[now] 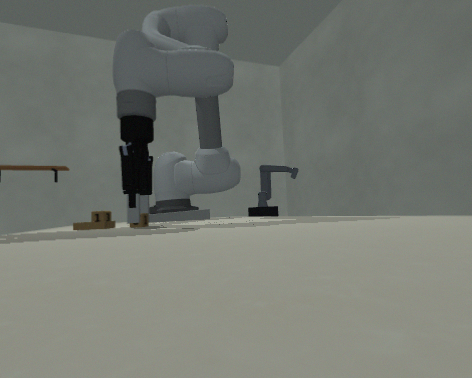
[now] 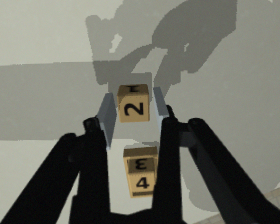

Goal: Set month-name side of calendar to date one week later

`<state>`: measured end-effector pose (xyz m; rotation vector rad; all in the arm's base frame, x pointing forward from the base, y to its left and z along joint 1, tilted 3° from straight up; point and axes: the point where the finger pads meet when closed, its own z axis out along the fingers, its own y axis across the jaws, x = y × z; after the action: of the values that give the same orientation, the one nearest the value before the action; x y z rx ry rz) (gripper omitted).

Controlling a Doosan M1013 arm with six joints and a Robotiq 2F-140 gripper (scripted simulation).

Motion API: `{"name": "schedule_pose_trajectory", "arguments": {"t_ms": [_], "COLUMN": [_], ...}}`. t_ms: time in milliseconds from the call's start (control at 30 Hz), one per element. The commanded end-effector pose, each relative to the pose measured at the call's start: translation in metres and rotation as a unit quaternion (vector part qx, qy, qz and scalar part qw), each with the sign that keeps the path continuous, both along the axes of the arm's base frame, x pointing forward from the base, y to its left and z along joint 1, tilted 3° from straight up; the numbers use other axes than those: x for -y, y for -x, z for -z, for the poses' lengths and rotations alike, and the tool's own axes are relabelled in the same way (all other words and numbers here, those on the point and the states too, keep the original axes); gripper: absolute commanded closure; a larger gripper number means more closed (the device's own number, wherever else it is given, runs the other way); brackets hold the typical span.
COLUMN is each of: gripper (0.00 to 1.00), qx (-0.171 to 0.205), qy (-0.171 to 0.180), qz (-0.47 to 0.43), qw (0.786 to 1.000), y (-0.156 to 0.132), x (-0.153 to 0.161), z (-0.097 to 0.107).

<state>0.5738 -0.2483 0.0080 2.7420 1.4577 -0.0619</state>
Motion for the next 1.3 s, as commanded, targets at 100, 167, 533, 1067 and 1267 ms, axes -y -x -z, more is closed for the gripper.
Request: {"name": "schedule_pose_trajectory", "arguments": {"t_ms": [100, 167, 533, 1067, 1267], "gripper": [0.64, 0.64, 0.75, 0.75, 0.75], "qx": [0.0, 0.0, 0.0, 0.0, 0.0], "qy": [0.0, 0.0, 0.0, 0.0, 0.0], "qz": [0.0, 0.0, 0.0, 0.0, 0.0], "qw": [1.0, 1.0, 1.0, 1.0, 1.0], "y": [0.0, 0.0, 0.0, 0.0, 0.0], "x": [0.0, 0.0, 0.0, 0.0, 0.0], "z": [-0.0001, -0.0001, -0.0001, -0.0001, -0.0001]}}
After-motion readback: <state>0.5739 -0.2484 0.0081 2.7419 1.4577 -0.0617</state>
